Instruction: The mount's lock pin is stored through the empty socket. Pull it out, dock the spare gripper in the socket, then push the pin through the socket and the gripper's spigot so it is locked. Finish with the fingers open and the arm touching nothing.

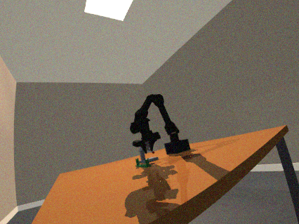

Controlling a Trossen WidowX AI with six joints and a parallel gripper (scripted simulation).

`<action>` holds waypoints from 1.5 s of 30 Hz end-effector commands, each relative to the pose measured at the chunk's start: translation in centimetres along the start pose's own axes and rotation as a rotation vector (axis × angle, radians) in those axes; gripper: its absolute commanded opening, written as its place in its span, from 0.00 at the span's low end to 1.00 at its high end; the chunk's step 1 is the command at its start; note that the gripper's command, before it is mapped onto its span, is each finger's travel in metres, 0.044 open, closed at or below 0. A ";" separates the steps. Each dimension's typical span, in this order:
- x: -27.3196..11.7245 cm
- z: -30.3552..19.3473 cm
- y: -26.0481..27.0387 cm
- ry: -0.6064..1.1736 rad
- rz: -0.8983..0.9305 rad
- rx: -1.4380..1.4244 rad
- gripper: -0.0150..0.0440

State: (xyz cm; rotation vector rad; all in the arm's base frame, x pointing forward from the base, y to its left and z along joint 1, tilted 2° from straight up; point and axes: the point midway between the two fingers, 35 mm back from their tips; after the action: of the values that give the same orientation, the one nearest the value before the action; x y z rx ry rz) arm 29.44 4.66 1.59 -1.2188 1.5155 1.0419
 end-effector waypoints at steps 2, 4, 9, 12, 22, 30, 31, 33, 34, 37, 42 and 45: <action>-1.2 0.5 0.2 -0.001 0.000 0.000 0.59; -1.5 0.7 0.3 0.003 0.004 -0.003 0.59; -2.5 1.2 0.6 0.012 0.012 -0.009 0.59; -3.1 1.5 0.8 0.017 0.017 -0.013 0.59; -5.2 2.4 1.3 0.034 0.028 -0.026 0.59; -7.1 3.1 1.7 0.045 0.030 -0.035 0.59; -7.4 3.2 1.8 0.046 0.029 -0.036 0.59; -7.0 3.0 1.7 0.050 0.028 -0.039 0.64; -7.0 3.0 1.7 0.050 0.028 -0.039 0.68; -7.0 3.0 1.7 0.050 0.028 -0.039 0.82; -7.0 3.0 1.7 0.050 0.028 -0.039 1.00; -7.0 3.0 1.7 0.050 0.028 -0.039 1.00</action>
State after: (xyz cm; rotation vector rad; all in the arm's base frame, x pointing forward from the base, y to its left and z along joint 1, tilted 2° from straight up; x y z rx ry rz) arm 28.89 9.36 7.73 -1.2601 1.5642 1.0680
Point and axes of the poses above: the point midway between the two fingers, 35 mm back from their tips, its own x axis out along the fingers, its own y axis across the jaws, z = x × y, and after that the axes turned 8 degrees about x, right-handed
